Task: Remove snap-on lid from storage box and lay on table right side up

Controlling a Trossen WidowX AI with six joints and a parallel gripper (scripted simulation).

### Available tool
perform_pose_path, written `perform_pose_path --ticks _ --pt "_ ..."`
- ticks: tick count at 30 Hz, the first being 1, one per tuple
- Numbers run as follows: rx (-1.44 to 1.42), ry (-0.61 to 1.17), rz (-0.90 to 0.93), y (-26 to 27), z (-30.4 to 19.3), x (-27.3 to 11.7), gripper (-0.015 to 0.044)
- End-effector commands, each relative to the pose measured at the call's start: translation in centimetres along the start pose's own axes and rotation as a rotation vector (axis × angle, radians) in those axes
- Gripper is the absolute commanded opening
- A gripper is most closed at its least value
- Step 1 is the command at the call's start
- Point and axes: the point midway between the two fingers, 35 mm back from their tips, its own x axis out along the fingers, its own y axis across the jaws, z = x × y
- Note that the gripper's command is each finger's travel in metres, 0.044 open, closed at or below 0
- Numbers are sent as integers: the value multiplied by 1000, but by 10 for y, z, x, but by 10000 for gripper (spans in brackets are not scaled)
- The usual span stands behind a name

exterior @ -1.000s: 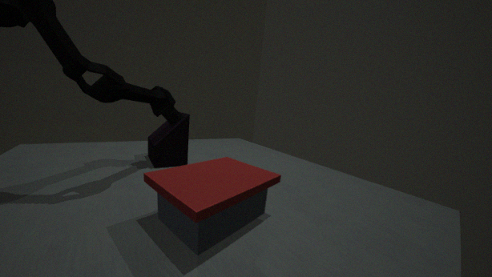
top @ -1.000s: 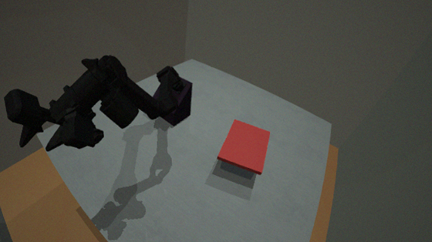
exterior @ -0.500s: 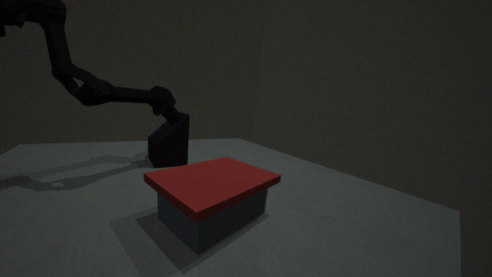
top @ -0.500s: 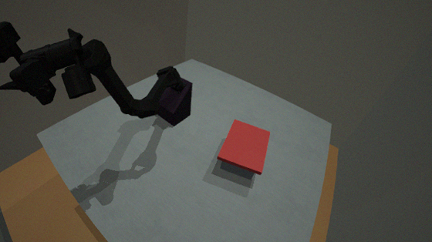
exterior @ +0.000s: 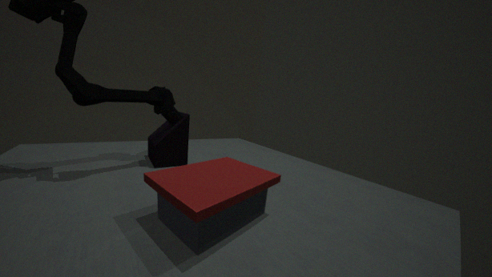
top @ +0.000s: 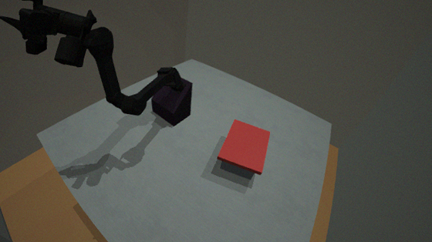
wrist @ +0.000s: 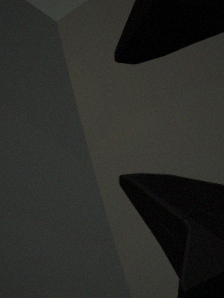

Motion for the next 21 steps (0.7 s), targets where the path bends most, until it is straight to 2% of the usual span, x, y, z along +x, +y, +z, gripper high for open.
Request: perform_pose_path --ticks 1,5,11,13,21 --pt "-3 38 -161 -42 -26 -10 235" --pt "-7 63 -284 -74 -43 -22 235" --pt "-39 104 -591 -145 -72 -72 235" --pt "-44 107 -624 -152 -74 -79 235" --pt "-129 114 -1034 -221 -81 -180 235"
